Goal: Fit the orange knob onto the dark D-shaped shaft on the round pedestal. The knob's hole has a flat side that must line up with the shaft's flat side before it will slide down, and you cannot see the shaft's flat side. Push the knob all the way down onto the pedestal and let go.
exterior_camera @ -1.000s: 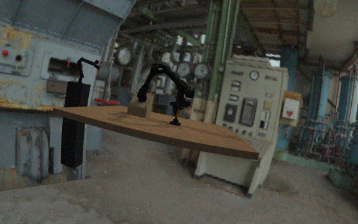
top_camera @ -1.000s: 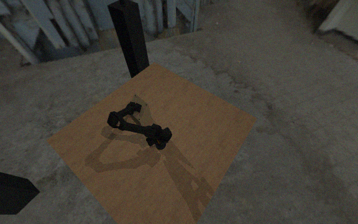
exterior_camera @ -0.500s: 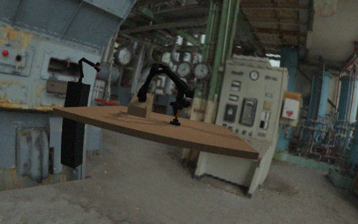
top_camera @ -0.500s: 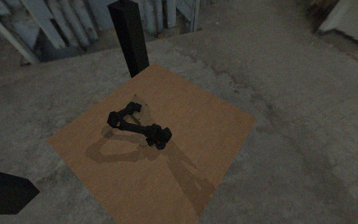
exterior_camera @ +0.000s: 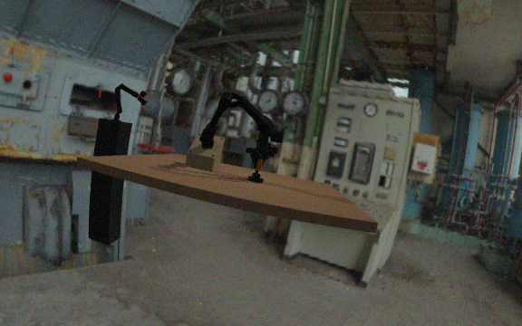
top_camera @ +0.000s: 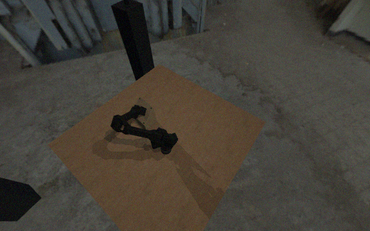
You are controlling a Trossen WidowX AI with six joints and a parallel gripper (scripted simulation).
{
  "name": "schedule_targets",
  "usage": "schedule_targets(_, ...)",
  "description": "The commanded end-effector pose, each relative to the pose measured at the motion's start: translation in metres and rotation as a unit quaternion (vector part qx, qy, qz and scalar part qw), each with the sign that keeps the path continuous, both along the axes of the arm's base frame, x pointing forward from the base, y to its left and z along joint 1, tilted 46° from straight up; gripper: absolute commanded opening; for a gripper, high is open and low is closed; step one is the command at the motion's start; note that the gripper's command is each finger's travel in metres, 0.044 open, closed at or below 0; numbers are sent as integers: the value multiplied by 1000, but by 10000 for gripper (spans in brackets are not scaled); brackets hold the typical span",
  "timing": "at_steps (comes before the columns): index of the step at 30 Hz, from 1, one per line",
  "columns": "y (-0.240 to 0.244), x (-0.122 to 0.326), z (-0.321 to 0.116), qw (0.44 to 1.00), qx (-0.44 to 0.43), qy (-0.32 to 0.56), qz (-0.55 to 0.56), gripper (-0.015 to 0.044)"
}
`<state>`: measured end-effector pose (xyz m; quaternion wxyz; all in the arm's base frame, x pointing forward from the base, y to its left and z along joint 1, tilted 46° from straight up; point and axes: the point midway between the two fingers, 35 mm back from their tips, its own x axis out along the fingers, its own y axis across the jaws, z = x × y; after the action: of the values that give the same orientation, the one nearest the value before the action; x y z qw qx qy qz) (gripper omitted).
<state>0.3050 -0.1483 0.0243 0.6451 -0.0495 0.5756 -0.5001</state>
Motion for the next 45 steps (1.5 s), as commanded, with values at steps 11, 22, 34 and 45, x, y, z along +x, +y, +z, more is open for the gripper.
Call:
schedule_targets(11,-1,0,-1,1000,0,-4,-2,0)
schedule_targets(22,2,-1,1,1000,1,-4,-2,0)
schedule_targets(34,1,2,1,994,-16,-77,-74,0)
schedule_targets(45,-1,0,-2,994,-16,-77,-74,0)
